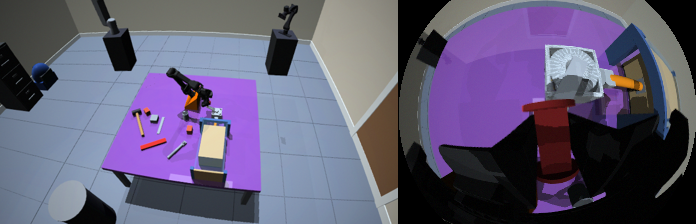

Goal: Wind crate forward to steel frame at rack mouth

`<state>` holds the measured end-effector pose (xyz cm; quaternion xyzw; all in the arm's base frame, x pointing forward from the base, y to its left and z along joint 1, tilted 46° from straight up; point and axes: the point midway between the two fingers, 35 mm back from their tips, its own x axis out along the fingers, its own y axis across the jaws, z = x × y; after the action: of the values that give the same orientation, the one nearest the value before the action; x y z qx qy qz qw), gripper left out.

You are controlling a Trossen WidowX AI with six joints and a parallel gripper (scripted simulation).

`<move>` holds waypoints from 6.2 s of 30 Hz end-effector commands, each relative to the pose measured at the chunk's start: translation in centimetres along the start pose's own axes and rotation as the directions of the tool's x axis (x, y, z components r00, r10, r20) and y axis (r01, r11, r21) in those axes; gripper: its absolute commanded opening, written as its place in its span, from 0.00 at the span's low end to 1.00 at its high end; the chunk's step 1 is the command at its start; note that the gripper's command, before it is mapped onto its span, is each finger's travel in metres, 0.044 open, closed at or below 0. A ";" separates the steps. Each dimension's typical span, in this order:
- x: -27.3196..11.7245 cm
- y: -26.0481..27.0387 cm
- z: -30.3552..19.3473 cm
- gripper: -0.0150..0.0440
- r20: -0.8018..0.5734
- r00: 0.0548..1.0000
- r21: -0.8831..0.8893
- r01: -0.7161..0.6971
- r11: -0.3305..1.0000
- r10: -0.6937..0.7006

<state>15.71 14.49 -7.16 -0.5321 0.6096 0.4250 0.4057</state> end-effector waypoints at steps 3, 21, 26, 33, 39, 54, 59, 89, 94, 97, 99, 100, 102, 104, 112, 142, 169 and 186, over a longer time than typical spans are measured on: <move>-0.2 -2.1 -1.1 0.25 -0.030 0.999 0.020 0.039 0.999 -0.039; -0.5 -5.0 -1.6 0.25 -0.031 0.999 0.020 0.041 0.999 -0.040; -0.5 -5.9 -1.5 0.25 -0.031 0.999 0.020 0.041 0.999 -0.041; -0.5 -7.0 -1.4 0.25 -0.031 0.999 0.021 0.042 0.999 -0.042; -0.4 -7.9 -1.2 0.25 -0.031 0.999 0.021 0.043 0.999 -0.042; -0.1 -10.2 -0.4 0.25 -0.030 0.999 0.021 0.044 0.999 -0.044; 0.1 -10.8 0.0 0.25 -0.030 0.999 0.021 0.045 0.999 -0.044; 1.5 -14.1 3.2 0.25 -0.028 0.999 0.022 0.047 0.999 -0.047; 1.8 -14.5 3.9 0.25 -0.027 0.999 0.022 0.048 0.999 -0.047; 2.0 -14.6 4.3 0.25 -0.027 0.999 0.022 0.048 0.999 -0.047; 2.1 -14.8 4.5 0.25 -0.027 0.999 0.022 0.048 0.999 -0.048; 2.2 -14.8 4.7 0.25 -0.027 0.999 0.022 0.048 0.999 -0.048; 2.3 -14.9 5.0 0.25 -0.026 0.999 0.022 0.048 0.999 -0.048; 2.4 -15.0 5.3 0.25 -0.026 0.999 0.022 0.048 0.999 -0.048; 2.9 -15.2 6.4 0.25 -0.025 0.999 0.023 0.049 0.999 -0.048; 5.0 -14.7 10.7 0.25 -0.021 0.999 0.023 0.049 0.999 -0.049; 6.0 -13.4 12.9 0.25 -0.019 0.999 0.022 0.049 0.999 -0.048; 6.7 -11.9 14.3 0.25 -0.017 0.999 0.022 0.048 0.999 -0.048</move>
<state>29.33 23.64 -17.82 -0.5546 0.6069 0.3816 0.4224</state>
